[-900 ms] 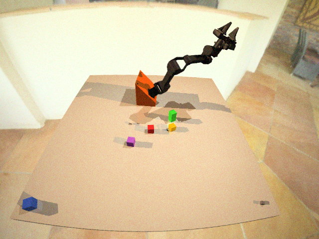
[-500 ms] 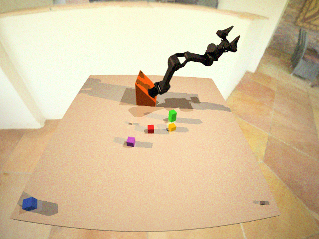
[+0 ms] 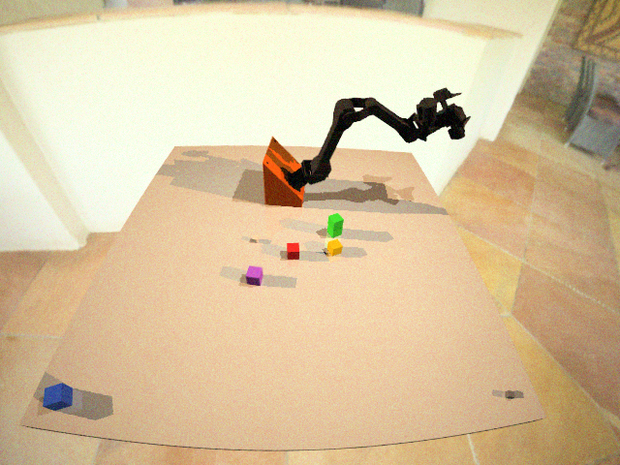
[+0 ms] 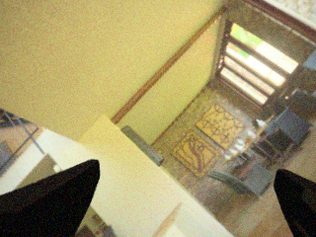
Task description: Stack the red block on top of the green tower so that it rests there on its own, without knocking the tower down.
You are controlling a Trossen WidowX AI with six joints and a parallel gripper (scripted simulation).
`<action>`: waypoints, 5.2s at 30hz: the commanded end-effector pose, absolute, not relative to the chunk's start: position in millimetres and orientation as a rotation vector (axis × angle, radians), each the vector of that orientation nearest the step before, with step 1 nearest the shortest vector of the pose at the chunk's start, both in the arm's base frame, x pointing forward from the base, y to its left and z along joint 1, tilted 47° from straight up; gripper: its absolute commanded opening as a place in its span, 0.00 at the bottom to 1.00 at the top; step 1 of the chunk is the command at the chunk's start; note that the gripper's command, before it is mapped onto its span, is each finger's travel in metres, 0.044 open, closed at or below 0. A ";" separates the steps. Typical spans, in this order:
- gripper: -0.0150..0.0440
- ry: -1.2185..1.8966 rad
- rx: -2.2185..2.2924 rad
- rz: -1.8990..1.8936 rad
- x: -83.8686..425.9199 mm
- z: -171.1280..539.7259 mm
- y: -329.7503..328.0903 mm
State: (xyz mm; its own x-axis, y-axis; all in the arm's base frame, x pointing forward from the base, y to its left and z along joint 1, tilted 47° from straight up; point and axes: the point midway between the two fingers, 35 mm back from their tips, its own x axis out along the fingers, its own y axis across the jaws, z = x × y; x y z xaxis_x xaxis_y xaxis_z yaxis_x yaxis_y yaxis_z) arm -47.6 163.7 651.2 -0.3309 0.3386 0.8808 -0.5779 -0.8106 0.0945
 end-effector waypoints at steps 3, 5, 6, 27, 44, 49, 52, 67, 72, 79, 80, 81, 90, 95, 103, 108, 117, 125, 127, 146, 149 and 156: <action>1.00 -0.297 1.116 1.992 -18.7 627.1 223.4; 1.00 -0.285 1.041 1.933 -5.0 617.3 241.6; 1.00 -0.278 1.004 1.903 2.5 612.0 250.1; 1.00 -0.001 0.379 1.307 210.7 464.5 325.8; 1.00 0.389 0.109 0.885 363.7 315.4 235.5; 1.00 0.502 0.055 0.789 388.4 276.6 191.5; 1.00 0.575 0.035 0.737 398.4 253.4 163.2; 1.00 0.986 0.143 0.536 389.8 140.3 22.4; 1.00 1.094 0.222 0.508 370.2 113.5 -16.5; 1.00 1.211 0.374 0.490 335.8 86.3 -60.7; 1.00 1.224 0.399 0.489 330.5 83.3 -66.1; 1.00 1.236 0.425 0.488 325.2 80.6 -71.3; 1.00 1.291 0.680 0.494 279.3 66.1 -108.3; 1.00 1.292 0.700 0.495 276.3 65.4 -110.2; 1.00 1.291 0.700 0.495 286.0 37.7 -83.0; 1.00 1.290 0.701 0.496 289.0 30.1 -73.8; 1.00 1.290 0.701 0.496 291.9 22.8 -67.1; 1.00 1.290 0.701 0.496 295.2 13.9 -58.2; 1.00 1.290 0.701 0.496 295.9 11.7 -55.9; 1.00 1.289 0.702 0.498 299.7 -1.5 -41.4; 1.00 1.289 0.702 0.498 299.7 -1.5 -41.4; 0.91 1.289 0.702 0.498 299.6 -1.2 -41.6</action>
